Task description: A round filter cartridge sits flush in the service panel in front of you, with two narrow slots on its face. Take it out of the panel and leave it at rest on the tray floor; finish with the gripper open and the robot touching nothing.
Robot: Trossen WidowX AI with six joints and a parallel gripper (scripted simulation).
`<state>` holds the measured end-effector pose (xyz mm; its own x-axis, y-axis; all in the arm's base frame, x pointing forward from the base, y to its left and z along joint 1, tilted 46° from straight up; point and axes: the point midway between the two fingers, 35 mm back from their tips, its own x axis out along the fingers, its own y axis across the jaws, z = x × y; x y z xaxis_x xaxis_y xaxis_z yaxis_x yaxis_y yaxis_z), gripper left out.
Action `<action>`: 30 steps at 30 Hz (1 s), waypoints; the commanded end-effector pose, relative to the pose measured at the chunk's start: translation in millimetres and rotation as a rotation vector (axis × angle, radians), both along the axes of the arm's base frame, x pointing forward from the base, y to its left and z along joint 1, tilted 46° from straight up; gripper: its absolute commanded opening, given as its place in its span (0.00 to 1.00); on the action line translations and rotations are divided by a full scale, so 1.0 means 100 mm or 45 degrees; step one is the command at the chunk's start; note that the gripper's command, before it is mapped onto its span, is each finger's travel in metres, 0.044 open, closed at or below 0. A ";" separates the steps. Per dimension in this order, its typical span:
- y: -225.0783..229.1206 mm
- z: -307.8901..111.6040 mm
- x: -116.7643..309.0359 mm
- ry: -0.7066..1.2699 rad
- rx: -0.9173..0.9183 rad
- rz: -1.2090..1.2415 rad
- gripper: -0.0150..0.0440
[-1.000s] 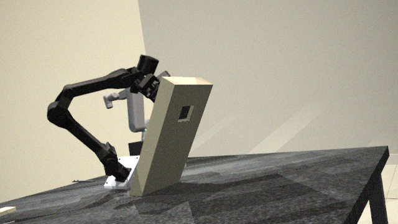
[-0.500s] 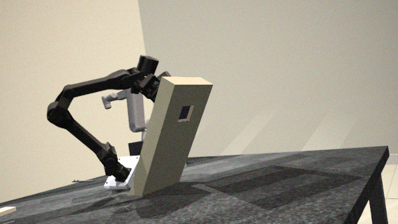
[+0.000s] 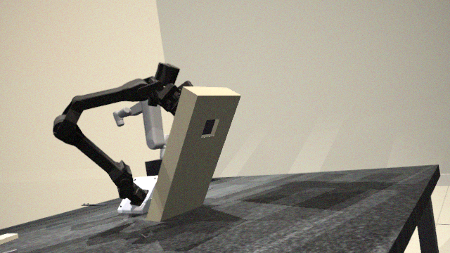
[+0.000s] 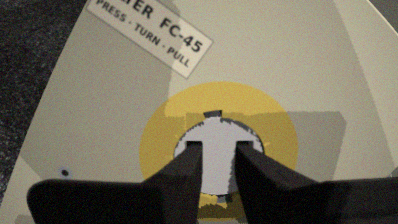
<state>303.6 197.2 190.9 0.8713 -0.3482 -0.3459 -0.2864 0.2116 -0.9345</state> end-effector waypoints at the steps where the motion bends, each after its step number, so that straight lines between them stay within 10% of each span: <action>1: 0.00 0.00 0.00 0.000 0.002 -0.002 0.31; 30: -0.04 -0.03 0.07 0.381 -0.905 0.360 0.25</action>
